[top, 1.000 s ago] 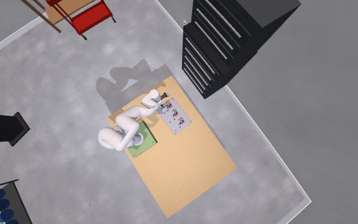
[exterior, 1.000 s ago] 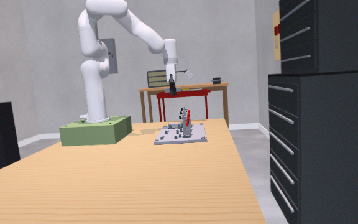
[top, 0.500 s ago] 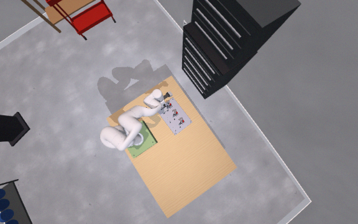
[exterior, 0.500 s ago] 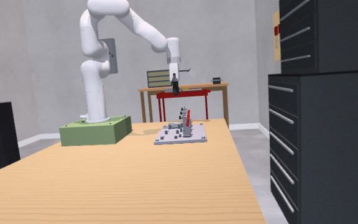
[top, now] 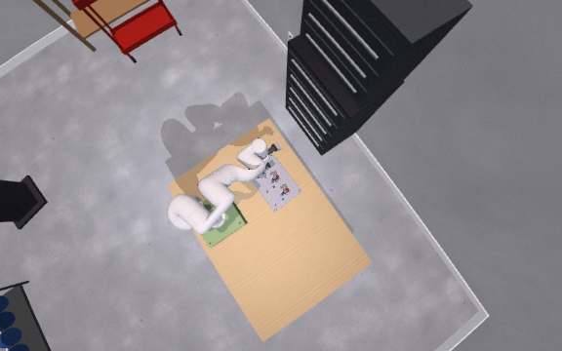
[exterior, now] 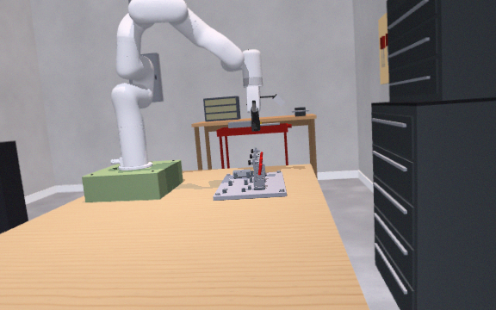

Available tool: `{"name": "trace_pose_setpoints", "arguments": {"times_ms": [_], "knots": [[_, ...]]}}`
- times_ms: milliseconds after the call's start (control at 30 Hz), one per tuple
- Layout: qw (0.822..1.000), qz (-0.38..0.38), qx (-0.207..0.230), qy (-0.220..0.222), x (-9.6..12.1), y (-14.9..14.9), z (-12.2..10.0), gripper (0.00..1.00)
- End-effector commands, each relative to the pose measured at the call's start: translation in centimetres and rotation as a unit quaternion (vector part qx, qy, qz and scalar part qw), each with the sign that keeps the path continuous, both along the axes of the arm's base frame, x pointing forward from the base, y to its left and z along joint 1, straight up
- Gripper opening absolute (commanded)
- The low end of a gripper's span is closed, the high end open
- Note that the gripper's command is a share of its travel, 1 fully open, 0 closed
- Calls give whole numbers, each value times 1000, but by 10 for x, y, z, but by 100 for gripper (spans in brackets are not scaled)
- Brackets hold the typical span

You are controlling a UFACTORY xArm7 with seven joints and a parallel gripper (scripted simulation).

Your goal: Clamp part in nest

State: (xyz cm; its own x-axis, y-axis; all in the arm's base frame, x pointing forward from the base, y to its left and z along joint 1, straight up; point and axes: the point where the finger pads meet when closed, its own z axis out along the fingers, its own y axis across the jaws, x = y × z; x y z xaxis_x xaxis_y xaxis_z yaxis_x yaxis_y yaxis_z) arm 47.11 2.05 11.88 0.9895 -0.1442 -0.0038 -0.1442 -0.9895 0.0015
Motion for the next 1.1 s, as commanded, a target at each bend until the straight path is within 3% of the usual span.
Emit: {"name": "trace_pose_setpoints", "arguments": {"times_ms": [0, 567, 1067], "knots": [[1000, 1, 0, -1, 8, -4, 2, 47], [1000, 1, 0, -1, 11, -7, -2, 47], [1000, 1, 0, -1, 11, -7, -35, 47]]}}
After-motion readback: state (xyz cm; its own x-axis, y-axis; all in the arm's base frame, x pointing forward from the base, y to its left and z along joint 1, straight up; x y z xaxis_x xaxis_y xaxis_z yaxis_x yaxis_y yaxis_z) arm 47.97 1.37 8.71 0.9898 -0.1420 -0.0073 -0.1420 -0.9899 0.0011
